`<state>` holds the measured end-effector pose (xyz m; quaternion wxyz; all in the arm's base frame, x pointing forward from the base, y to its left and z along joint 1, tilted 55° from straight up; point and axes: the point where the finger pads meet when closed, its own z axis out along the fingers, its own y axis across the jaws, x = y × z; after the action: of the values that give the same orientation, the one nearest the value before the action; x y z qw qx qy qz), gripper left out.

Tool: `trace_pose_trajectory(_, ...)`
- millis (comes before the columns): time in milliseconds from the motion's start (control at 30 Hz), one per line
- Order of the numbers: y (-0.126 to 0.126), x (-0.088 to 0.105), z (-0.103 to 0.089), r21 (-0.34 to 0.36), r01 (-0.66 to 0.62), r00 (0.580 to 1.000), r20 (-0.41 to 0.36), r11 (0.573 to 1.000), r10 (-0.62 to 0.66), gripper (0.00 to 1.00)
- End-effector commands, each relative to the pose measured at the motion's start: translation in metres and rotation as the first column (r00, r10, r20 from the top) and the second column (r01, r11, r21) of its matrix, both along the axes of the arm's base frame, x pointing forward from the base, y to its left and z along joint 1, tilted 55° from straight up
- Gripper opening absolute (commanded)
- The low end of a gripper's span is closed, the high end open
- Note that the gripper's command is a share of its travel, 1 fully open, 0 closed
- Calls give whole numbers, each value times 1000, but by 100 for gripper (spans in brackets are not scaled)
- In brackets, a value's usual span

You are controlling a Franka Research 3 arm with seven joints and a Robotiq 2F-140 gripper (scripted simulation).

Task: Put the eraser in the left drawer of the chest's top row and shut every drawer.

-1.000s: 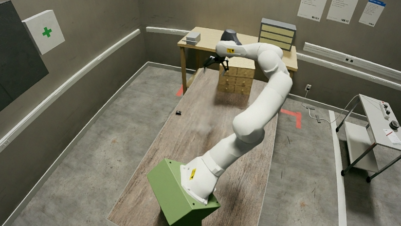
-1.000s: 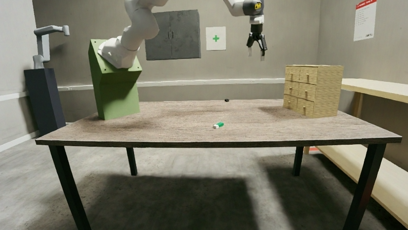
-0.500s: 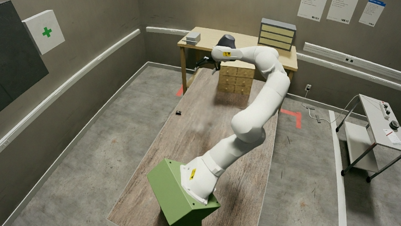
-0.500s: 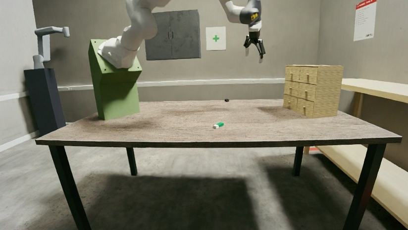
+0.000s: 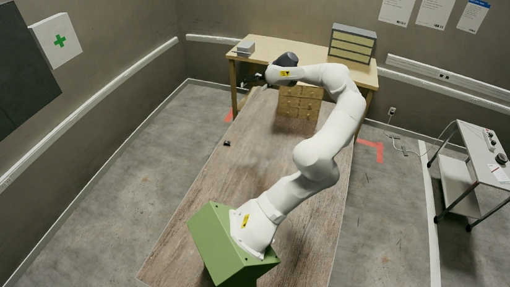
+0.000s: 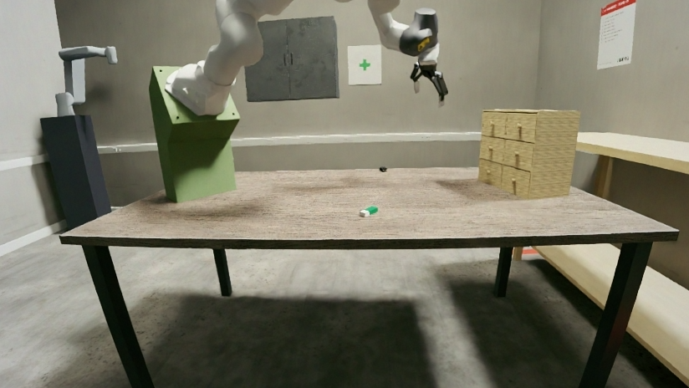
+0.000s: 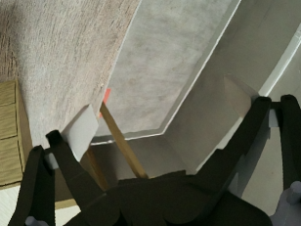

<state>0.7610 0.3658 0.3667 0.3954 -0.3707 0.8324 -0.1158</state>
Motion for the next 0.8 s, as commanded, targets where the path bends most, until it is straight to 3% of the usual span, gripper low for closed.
trace_pose_trajectory(0,15,5,7,-7,-99,995,27,995,99,100)
trace_pose_trajectory(767,33,23,13,65,-236,963,149,970,224,100)
